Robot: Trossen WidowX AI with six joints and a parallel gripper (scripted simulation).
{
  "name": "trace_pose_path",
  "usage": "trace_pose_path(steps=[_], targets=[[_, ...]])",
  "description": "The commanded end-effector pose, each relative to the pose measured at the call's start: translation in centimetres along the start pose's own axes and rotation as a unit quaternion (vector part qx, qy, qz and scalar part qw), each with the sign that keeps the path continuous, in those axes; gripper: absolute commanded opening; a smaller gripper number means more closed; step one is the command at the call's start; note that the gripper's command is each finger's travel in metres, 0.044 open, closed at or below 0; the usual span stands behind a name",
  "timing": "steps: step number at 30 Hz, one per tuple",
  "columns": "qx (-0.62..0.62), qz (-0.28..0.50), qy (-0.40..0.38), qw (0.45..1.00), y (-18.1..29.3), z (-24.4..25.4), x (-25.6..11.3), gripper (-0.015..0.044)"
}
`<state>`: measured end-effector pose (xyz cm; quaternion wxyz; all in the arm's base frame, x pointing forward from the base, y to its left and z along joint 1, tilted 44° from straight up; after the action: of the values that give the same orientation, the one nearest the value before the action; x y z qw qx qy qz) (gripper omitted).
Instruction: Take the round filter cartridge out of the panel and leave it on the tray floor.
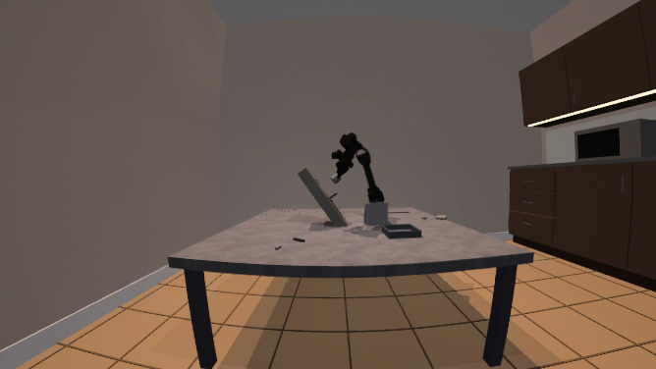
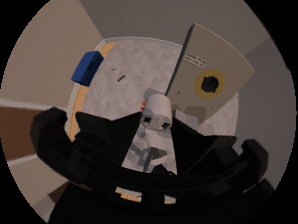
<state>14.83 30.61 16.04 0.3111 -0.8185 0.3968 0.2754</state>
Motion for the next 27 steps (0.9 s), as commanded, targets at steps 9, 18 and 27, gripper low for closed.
trace_pose_path(steps=[9,18,27], targets=[[-0.226,0.019,-0.123,0.966,4.2,6.4,-1.4,0.0000],[-0.397,0.005,-0.221,0.891,8.0,10.7,-2.7,0.0000],[-0.420,0.003,-0.235,0.877,9.2,11.4,-2.5,0.0000]])
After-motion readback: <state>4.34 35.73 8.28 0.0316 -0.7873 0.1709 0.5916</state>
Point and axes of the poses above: the point midway between the two fingers, 35 mm back from their tips, its own x axis out along the fingers, its own z axis across the jaws, y = z × x, the point moved 10 cm from there along -x, back along the fingers, and after that the axes turned 4 degrees about x, right-handed, at the moved point
